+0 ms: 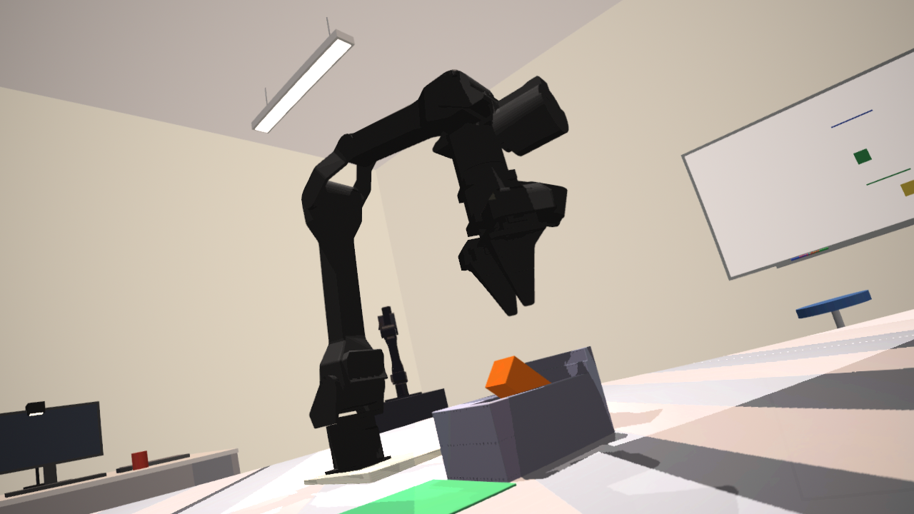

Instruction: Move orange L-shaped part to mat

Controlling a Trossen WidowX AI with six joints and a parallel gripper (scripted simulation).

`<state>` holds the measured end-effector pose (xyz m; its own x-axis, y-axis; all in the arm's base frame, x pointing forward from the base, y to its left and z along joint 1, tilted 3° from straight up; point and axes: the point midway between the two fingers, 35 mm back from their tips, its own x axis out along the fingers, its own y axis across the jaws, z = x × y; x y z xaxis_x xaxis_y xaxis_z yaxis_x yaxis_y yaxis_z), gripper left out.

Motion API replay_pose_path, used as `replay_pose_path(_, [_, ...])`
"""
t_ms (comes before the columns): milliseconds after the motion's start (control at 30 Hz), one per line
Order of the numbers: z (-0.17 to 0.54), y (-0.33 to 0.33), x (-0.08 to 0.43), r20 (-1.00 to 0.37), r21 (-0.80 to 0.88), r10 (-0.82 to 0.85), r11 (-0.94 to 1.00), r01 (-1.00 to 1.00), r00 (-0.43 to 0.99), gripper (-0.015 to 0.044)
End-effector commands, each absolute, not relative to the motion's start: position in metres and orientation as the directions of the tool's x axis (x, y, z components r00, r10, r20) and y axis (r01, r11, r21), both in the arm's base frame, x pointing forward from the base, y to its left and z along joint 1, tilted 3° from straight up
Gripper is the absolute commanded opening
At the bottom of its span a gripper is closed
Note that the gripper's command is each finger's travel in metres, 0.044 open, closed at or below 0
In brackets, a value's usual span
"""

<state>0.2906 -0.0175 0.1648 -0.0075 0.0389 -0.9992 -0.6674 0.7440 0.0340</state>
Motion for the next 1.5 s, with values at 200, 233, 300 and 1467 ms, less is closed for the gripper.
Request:
replay_pose_path(200, [0.167, -0.043, 0.28, -1.0, 0.018, 0.028, 0.356, -0.934, -0.009, 0.028])
replay_pose_path(233, [0.167, -0.043, 0.28, -1.0, 0.018, 0.028, 0.356, -0.934, -0.009, 0.028])
replay_pose_path(300, [0.167, -0.043, 0.28, -1.0, 0.018, 0.028, 0.356, -0.934, -0.009, 0.028])
replay_pose_path(1467, [0.1, -0.042, 0.28, -1.0, 0.018, 0.028, 0.356, -0.934, -0.009, 0.028])
